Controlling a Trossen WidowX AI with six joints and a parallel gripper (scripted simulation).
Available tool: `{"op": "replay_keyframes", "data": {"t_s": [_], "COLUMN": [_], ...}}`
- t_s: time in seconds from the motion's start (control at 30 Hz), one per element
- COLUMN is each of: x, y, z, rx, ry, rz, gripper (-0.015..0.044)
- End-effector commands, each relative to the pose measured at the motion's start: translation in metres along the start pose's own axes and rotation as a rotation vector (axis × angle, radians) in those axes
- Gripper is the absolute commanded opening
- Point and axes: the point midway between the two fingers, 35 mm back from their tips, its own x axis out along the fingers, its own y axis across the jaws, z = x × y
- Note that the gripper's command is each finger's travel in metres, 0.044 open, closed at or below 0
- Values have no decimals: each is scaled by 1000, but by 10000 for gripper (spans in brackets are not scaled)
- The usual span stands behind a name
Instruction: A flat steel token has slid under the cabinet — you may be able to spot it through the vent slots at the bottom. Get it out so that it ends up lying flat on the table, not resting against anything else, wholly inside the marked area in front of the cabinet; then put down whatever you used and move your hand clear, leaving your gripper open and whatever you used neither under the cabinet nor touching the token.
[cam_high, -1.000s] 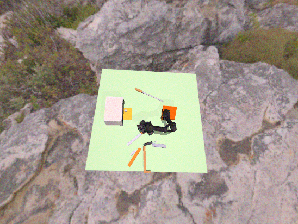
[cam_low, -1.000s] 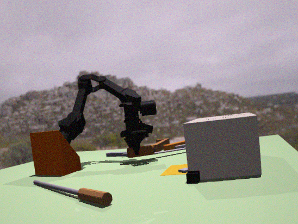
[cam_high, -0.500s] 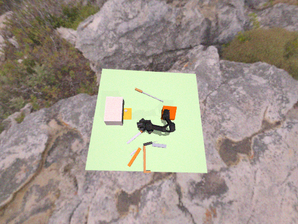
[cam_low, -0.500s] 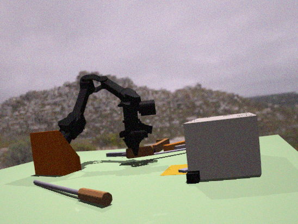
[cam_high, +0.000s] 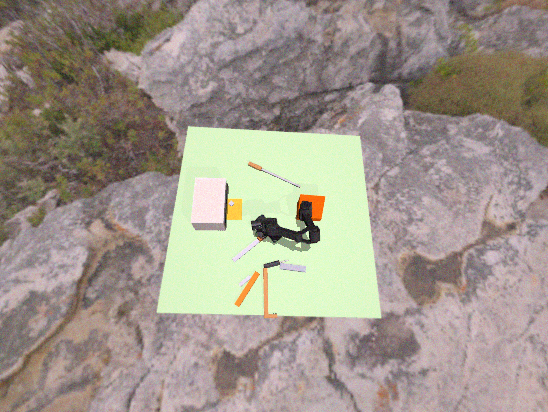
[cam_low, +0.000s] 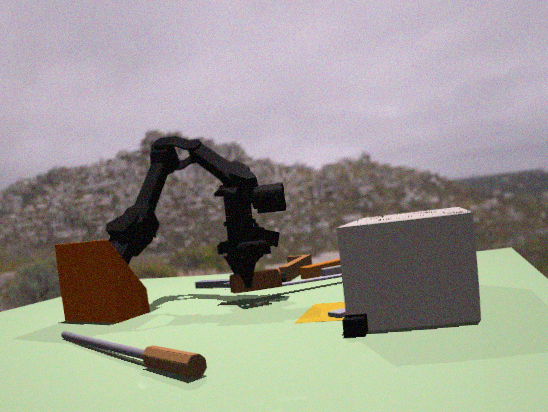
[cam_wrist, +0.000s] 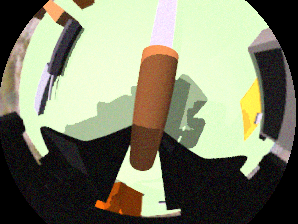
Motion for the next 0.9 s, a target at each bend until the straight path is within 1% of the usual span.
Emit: {"op": "replay_keyframes", "data": {"t_s": [0.0, 0.87], "x": [-2, -2], "y": [-6, -33], "z": [-2, -21], "rx": [-3, -3], "ry": [-15, -14], "rz": [2, 1], "gripper": [0, 0]}}
